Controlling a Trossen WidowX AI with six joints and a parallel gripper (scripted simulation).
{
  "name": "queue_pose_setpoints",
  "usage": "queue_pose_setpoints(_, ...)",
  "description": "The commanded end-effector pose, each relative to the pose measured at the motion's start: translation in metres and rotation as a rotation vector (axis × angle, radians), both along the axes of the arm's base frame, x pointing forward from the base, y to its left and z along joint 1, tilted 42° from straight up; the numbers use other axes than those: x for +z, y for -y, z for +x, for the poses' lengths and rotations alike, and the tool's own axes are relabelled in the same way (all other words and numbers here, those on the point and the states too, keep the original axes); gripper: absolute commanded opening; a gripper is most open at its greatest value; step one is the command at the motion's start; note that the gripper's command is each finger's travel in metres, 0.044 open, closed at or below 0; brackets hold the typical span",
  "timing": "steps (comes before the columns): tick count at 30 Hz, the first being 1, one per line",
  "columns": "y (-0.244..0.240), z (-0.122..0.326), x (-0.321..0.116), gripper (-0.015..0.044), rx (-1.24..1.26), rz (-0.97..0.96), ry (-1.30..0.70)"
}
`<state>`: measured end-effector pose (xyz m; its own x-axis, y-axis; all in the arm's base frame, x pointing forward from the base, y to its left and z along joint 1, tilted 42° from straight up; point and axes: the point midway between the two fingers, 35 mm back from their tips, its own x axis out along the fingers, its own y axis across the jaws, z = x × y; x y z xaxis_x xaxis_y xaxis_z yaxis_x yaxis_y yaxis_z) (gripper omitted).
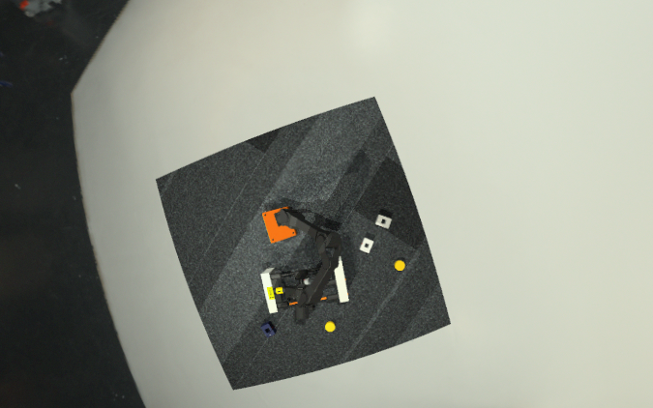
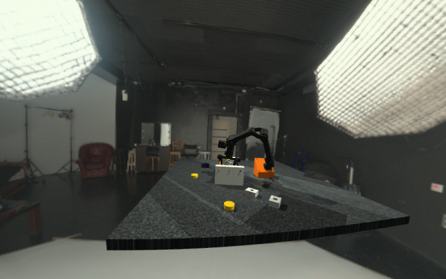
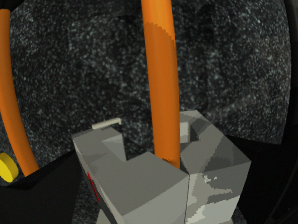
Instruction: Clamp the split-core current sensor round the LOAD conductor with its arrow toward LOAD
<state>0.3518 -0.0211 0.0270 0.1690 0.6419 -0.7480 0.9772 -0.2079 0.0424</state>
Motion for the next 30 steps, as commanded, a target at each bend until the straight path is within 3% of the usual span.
queue_pose_setpoints(1, 0.0006, 0.0001, 0.0004, 0.0393, 0.001, -0.001, 0.001)
queue_pose_setpoints(17, 0.0006, 0.0001, 0.0004, 0.0287, 0.001, -0.001, 0.001)
queue_pose_setpoints(28, 0.0006, 0.0001, 0.0004, 0.0, 0.001, -0.001, 0.001)
queue_pose_setpoints(30, 0.0006, 0.0001, 0.0004, 0.0, 0.001, -0.001, 0.001)
